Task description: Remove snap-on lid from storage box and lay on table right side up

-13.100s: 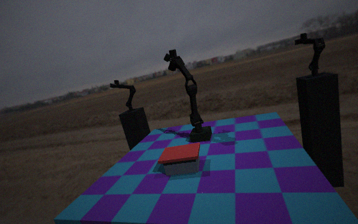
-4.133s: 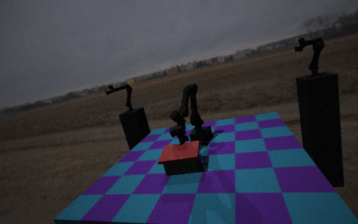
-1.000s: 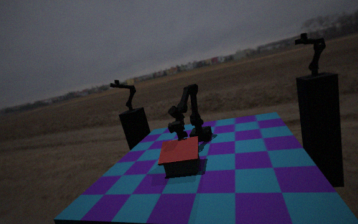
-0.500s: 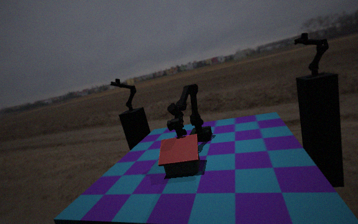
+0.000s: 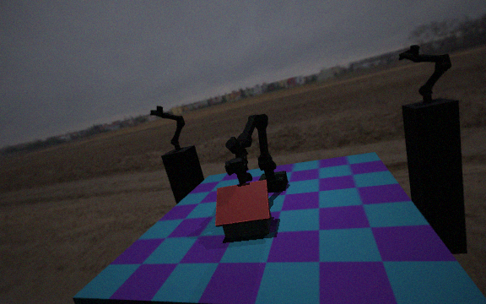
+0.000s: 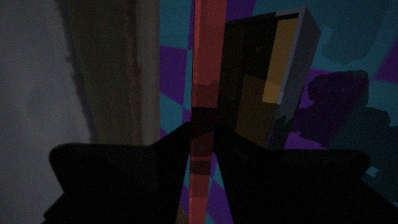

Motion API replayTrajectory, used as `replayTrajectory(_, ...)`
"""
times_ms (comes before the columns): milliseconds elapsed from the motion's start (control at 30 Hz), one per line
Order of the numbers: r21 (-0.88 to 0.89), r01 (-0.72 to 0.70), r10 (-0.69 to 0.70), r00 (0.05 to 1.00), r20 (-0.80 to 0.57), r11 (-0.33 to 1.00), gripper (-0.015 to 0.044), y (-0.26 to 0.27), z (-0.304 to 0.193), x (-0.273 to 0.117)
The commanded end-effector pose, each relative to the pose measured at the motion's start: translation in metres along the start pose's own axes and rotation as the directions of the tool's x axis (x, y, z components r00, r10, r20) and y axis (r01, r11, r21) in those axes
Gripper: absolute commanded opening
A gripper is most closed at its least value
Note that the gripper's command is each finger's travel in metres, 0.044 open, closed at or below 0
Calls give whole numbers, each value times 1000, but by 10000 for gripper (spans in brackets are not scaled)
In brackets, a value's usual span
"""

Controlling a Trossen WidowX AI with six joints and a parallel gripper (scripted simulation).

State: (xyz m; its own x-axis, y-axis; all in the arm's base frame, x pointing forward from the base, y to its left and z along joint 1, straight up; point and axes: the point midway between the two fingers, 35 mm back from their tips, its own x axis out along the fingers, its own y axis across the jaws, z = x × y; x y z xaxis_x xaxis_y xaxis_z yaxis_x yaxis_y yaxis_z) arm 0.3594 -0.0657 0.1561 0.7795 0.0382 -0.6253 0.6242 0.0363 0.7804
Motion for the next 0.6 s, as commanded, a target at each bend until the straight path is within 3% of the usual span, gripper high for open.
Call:
replayTrajectory(0, 2, -9, 9, 1000, 2, 1000, 0, 11, 1, 0)
replayTrajectory(567, 2, -9, 9, 1000, 2, 1000, 0, 31, 1, -11)
